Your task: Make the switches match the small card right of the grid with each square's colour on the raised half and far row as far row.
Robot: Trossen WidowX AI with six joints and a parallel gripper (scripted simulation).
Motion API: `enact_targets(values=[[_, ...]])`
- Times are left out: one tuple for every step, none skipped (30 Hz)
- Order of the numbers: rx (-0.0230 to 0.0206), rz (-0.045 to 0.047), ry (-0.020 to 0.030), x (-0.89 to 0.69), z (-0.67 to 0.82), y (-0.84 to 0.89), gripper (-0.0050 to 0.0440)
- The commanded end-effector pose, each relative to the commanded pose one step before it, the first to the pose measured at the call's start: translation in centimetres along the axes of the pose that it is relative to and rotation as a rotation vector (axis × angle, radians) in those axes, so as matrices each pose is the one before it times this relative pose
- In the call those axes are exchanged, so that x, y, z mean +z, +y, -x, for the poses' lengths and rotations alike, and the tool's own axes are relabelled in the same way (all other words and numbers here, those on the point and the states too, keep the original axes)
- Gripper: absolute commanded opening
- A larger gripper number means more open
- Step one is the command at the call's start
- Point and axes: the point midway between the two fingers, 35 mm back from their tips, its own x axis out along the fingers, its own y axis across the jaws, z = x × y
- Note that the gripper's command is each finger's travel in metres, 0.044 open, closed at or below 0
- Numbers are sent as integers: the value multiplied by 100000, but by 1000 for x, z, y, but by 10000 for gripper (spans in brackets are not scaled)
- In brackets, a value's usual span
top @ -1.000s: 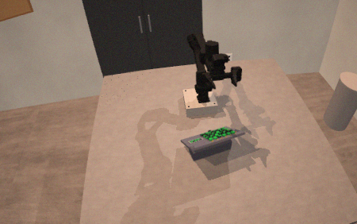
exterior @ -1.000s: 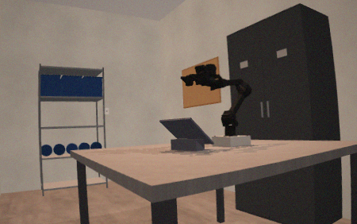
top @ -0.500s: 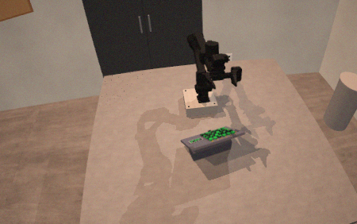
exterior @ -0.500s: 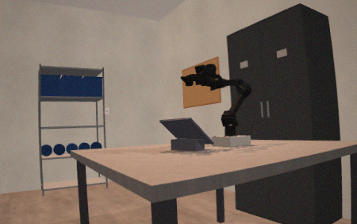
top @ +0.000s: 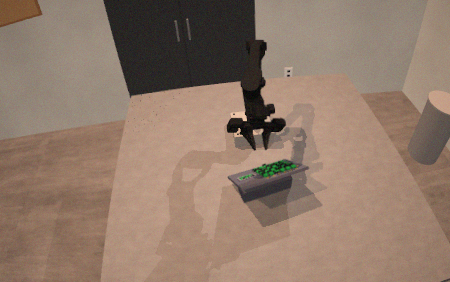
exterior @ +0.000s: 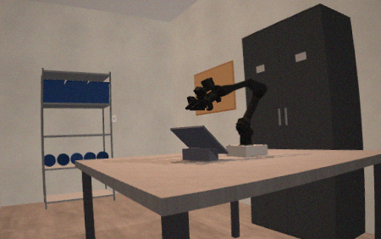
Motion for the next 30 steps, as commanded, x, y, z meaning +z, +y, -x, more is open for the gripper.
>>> enact_targets(values=[[5166,702,17725,-4353,-700,-2012,64],[1674,-463,3726,-1035,-192,-324,40],[0,0,0,0,0,0,40],[0,0,0,0,0,0,40],[2985,-1485,5585,-1463,-144,-27,16],[3155,-1362,5059,-1554,-236,-515,0],[2343,-1025,2978,-1107,-181,-590,0],[2293,-1359,2718,-884,-76,-119,0],[2333,-1433,2445,-849,-62,-133,0],[2275,-1539,2368,-733,-26,88,0],[1330,-873,1171,-430,-20,-47,0],[309,-201,248,-99,-5,-20,0],[0,0,0,0,0,0,0],[0,0,0,0,0,0,0],[0,0,0,0,0,0,0],[0,1,3,-79,-249,-14,0],[-1,2,8,-247,-738,-28,0],[-1,2,5,-394,-1082,0,0],[-1,0,-1,-278,-703,28,0],[0,0,0,0,0,0,0],[0,0,0,0,0,0,0],[0,0,-1,-95,-231,14,0],[0,0,0,0,0,0,0],[0,0,0,0,0,0,0],[0,0,0,0,0,0,0],[0,0,0,0,0,0,0],[0,0,0,0,0,0,0],[0,0,0,0,0,0,0],[0,0,0,0,0,0,0],[0,0,0,0,0,0,0]])
